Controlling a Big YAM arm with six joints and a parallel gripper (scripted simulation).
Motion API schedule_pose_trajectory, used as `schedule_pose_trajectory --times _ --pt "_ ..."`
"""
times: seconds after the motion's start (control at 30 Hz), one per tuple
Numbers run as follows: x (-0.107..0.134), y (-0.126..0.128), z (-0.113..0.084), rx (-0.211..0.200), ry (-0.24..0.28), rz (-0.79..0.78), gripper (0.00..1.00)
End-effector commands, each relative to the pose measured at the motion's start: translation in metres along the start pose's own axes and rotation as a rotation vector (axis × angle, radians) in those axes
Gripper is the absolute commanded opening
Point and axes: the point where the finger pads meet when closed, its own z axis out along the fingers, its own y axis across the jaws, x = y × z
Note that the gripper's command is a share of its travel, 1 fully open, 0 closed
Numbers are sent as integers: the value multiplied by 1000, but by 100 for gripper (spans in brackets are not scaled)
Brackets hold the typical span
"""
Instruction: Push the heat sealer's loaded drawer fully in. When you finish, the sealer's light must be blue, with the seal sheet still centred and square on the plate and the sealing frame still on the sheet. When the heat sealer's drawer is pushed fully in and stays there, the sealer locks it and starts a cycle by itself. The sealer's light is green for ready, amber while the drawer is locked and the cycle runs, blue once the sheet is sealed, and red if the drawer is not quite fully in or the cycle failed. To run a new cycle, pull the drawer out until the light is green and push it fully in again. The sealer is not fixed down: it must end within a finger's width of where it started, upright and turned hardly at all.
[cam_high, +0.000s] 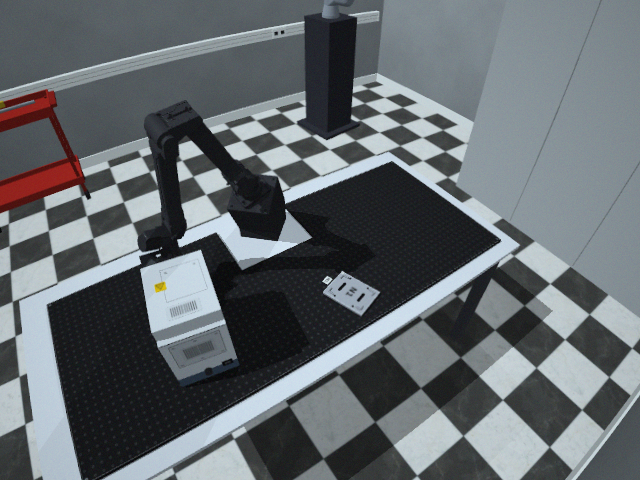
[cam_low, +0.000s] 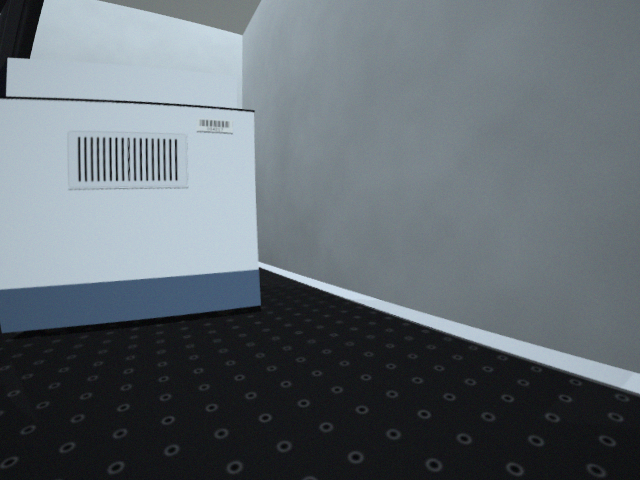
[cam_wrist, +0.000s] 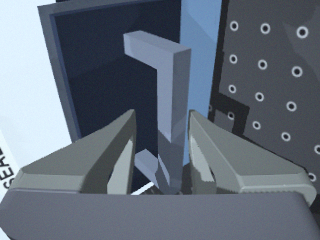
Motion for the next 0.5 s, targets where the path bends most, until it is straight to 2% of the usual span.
schedule_pose_trajectory --times 0.0,0.13,0.2,0.47 --pt "1 -8 0 5 7 8 30" --pt "-1 -11 -4 7 0 10 30" --pt "3 -8 1 4 13 2 30" --pt "3 -7 1 2 14 -3 30"
